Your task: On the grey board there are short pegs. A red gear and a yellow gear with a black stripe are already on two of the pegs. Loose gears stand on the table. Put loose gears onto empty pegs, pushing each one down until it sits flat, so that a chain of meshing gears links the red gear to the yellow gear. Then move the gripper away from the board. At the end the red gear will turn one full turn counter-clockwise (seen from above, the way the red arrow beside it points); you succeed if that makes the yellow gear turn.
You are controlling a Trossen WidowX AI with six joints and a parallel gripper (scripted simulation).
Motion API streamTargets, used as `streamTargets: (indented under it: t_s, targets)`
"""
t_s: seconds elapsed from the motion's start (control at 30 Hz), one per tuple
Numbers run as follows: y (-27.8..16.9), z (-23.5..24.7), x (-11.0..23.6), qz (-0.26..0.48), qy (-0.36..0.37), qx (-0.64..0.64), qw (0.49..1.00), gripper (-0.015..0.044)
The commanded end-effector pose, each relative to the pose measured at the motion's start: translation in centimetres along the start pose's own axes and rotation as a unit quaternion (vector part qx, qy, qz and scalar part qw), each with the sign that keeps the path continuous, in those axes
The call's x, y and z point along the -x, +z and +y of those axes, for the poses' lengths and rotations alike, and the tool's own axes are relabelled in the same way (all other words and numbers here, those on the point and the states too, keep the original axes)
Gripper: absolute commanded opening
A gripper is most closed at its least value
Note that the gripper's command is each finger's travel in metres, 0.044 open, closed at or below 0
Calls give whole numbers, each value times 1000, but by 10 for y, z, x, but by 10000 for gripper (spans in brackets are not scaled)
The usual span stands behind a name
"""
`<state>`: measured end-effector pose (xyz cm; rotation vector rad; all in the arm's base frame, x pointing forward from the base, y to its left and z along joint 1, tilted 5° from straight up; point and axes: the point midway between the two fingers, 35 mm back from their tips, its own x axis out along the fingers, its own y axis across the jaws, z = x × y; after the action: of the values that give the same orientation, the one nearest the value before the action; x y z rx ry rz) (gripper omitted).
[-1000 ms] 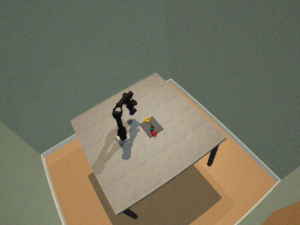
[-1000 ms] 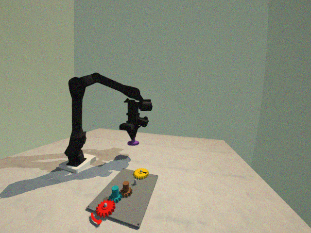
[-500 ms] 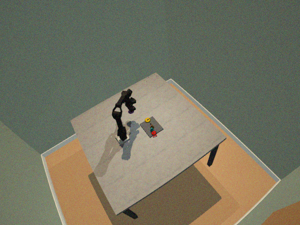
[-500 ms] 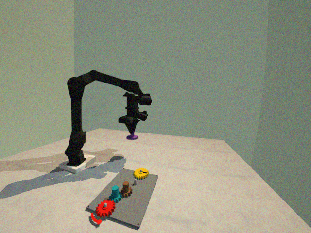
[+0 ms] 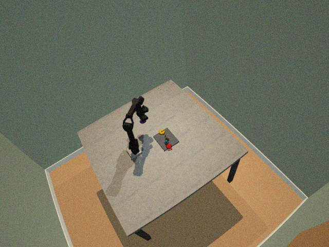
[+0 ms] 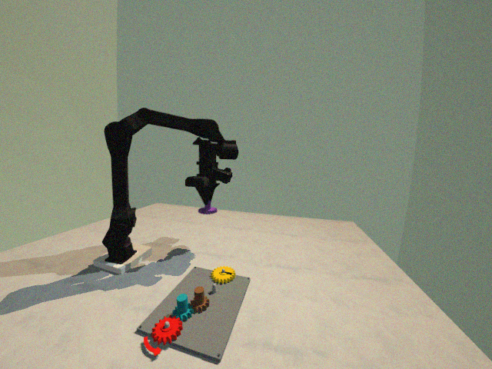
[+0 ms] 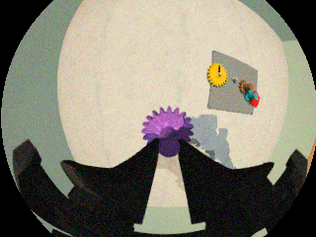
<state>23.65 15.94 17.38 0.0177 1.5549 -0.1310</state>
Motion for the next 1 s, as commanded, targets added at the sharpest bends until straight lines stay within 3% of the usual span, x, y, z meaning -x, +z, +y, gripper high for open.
streamTargets:
  t_s: [0.0,0.97]
  targets:
    - [5,-3,1,-2,4,0,1000,0]
    - [51,-48,-21,-6,3,-4,1000,0]
